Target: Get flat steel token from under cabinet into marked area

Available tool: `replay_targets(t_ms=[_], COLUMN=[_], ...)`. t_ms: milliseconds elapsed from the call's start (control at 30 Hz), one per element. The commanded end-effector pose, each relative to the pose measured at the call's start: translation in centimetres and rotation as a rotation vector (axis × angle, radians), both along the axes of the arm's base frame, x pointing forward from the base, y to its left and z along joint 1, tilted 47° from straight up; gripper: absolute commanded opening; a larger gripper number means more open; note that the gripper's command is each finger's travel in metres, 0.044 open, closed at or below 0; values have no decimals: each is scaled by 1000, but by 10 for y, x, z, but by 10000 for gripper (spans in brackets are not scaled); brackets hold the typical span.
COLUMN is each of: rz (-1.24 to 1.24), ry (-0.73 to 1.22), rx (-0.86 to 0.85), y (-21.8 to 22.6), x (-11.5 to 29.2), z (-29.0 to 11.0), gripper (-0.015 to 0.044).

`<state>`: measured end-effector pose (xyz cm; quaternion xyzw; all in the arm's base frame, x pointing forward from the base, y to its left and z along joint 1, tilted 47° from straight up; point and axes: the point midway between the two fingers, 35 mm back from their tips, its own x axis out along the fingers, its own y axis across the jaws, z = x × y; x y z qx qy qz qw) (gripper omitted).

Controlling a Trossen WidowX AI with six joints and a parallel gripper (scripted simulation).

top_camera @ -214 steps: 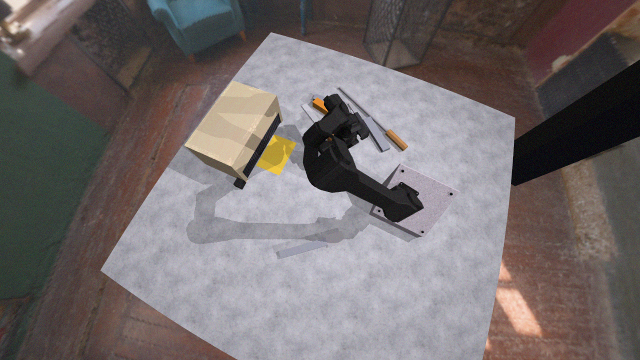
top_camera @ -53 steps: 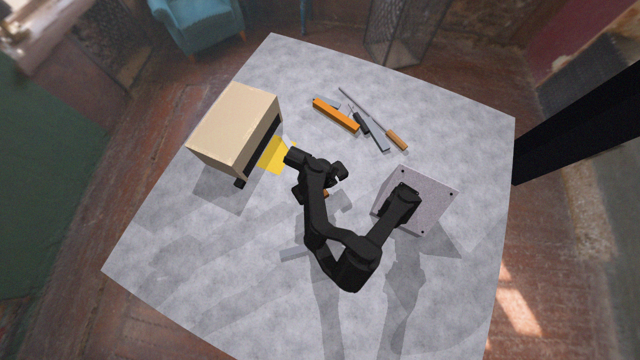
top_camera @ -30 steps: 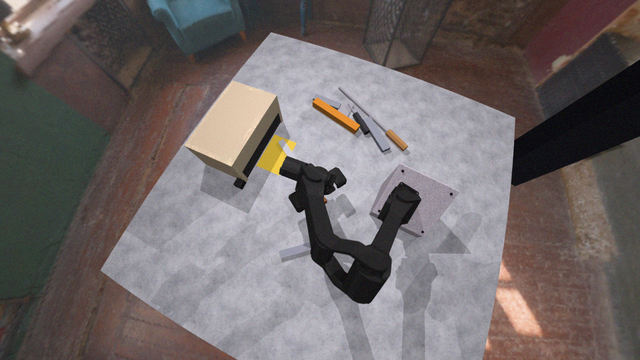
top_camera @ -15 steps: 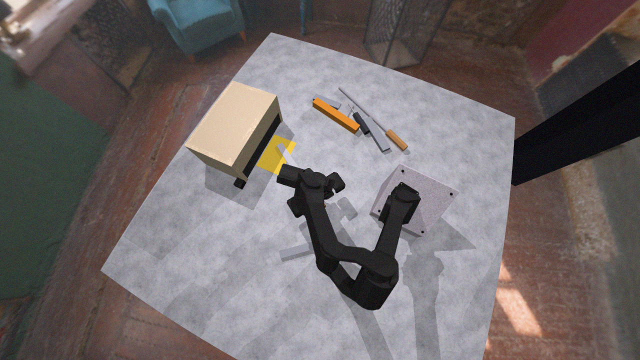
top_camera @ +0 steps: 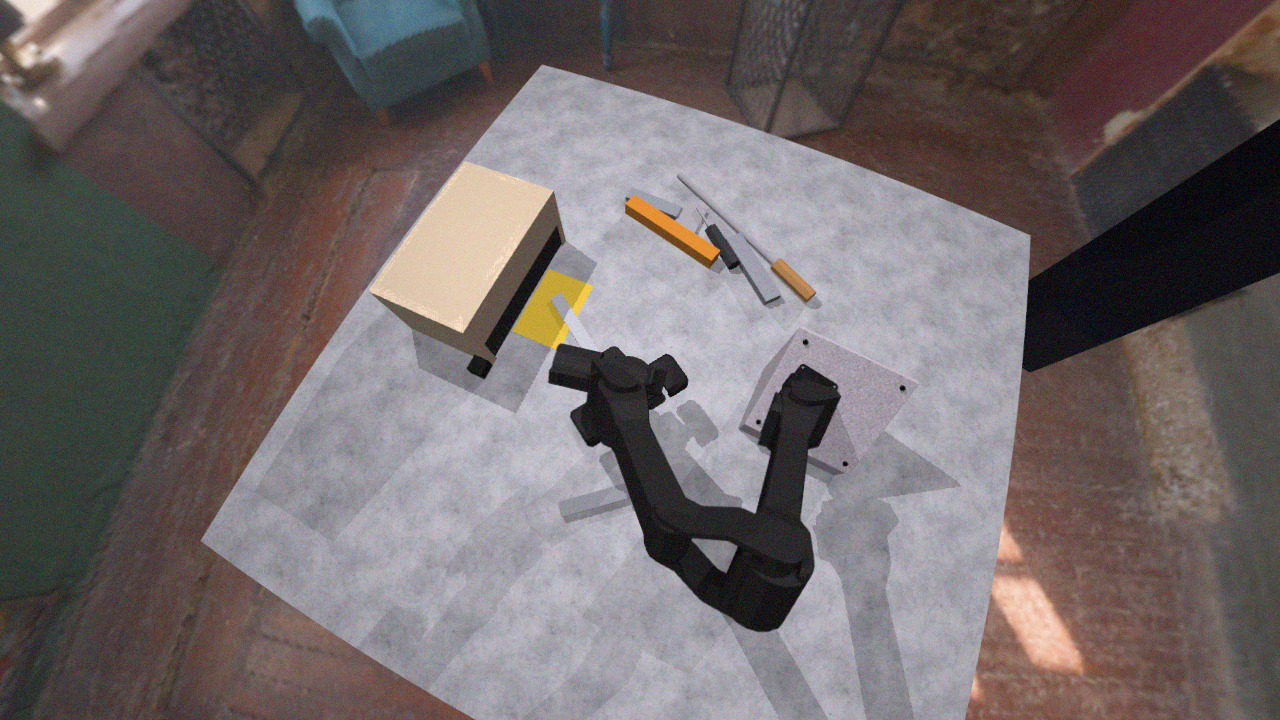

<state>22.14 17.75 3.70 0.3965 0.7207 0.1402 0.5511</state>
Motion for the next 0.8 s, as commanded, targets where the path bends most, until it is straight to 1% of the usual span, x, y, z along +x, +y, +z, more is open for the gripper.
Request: replay_targets(t_ms=[0, 767], rz=[1, 1], ry=[-5, -5], rx=[4, 6], y=[4, 23], x=[-2, -12], z=[6, 27], gripper=[0, 0])
